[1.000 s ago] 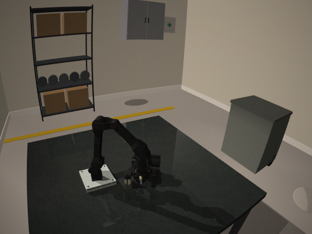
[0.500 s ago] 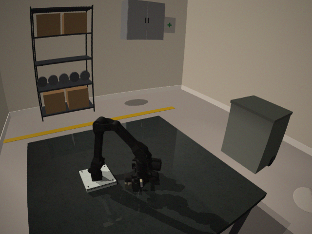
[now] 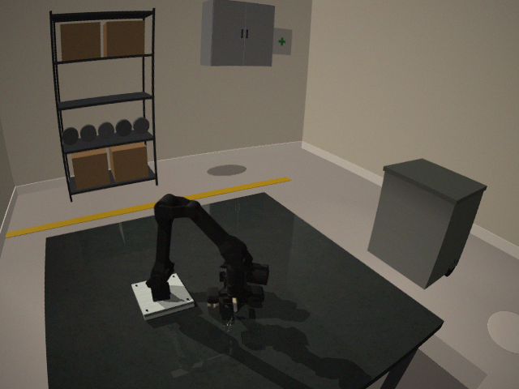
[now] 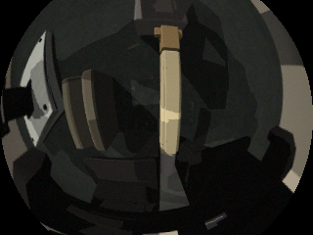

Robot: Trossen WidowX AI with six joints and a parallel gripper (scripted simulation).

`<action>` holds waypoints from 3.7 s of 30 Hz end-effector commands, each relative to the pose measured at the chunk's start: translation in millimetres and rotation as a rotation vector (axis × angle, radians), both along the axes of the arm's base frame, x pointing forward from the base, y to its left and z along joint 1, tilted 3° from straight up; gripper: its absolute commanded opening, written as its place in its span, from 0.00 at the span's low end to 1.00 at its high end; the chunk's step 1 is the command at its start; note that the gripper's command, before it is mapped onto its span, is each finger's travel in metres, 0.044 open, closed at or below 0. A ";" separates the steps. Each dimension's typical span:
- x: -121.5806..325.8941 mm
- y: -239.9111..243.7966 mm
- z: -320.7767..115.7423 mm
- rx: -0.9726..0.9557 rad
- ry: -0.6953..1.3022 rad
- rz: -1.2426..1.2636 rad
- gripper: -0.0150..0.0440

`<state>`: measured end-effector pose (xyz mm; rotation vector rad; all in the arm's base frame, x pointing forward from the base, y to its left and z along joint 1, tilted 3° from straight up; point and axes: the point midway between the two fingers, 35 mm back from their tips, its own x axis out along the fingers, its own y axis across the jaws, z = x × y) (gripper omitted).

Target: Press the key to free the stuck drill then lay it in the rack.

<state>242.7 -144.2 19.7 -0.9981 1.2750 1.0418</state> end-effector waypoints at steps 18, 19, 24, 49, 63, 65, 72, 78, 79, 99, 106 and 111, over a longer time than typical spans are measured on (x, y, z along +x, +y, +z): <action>-0.9 1.8 7.0 -0.007 -0.004 0.002 0.25; -0.9 1.9 7.2 -0.007 -0.004 0.002 0.25; -1.3 2.4 8.3 -0.007 -0.004 0.002 0.25; -2.7 4.3 13.4 -0.007 -0.004 0.002 0.25; -3.3 4.9 16.2 -0.007 -0.004 0.002 0.25; -3.4 5.0 16.6 -0.007 -0.004 0.002 0.25; -3.7 5.2 18.0 -0.007 -0.004 0.002 0.25; -3.9 5.4 19.2 -0.007 -0.004 0.002 0.25; -3.9 5.4 19.4 -0.007 -0.004 0.002 0.25; -4.3 5.6 23.4 -0.007 -0.004 0.002 0.25; -4.4 5.6 24.8 -0.007 -0.004 0.002 0.25; -4.4 5.6 25.7 -0.007 -0.004 0.002 0.25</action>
